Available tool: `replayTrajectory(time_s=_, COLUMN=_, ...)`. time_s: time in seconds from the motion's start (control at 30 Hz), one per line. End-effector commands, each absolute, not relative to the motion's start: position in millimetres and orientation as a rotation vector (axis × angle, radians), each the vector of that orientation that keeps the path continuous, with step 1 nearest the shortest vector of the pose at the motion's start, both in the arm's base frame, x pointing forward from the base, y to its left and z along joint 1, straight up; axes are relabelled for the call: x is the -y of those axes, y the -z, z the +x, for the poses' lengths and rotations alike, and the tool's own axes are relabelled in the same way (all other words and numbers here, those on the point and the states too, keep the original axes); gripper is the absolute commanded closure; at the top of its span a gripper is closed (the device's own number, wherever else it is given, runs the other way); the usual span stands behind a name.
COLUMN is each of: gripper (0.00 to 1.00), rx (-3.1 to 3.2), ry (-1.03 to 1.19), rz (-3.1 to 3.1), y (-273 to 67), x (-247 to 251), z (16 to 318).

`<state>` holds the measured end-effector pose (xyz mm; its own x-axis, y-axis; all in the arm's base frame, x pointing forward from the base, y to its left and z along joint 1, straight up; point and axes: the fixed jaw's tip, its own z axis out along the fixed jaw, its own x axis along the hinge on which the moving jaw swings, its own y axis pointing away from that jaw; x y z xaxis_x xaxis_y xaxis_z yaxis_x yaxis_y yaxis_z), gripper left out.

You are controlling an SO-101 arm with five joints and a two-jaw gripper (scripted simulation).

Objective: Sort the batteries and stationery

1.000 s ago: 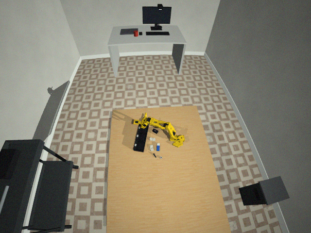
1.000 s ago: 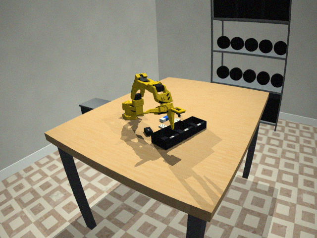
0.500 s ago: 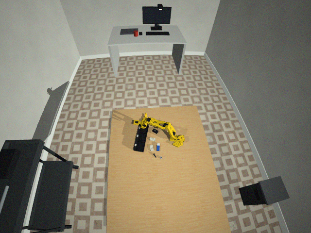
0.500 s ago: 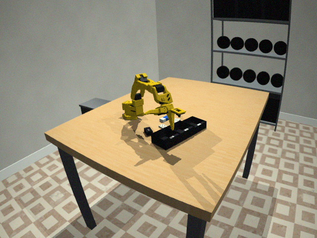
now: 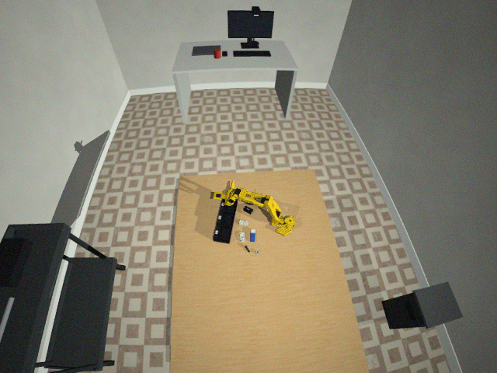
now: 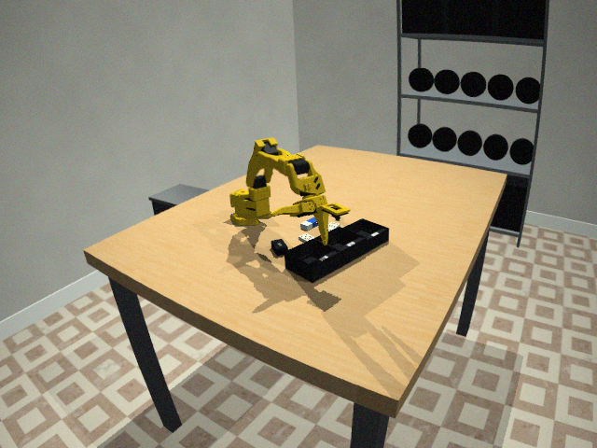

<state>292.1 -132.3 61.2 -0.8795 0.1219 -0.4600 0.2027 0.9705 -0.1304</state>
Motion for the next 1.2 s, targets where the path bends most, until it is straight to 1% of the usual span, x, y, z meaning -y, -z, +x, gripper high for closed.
replayTrajectory(time_s=0.0, gripper=0.0, rx=-2.599, ry=0.268, rz=0.23, y=-75, x=137, z=296)
replayTrajectory(time_s=0.93, gripper=0.0, rx=-2.599, ry=0.267, rz=0.231, y=-75, x=137, z=296)
replayTrajectory(time_s=1.17, gripper=0.0, rx=-2.593, ry=0.236, rz=0.242, y=-76, x=125, z=301)
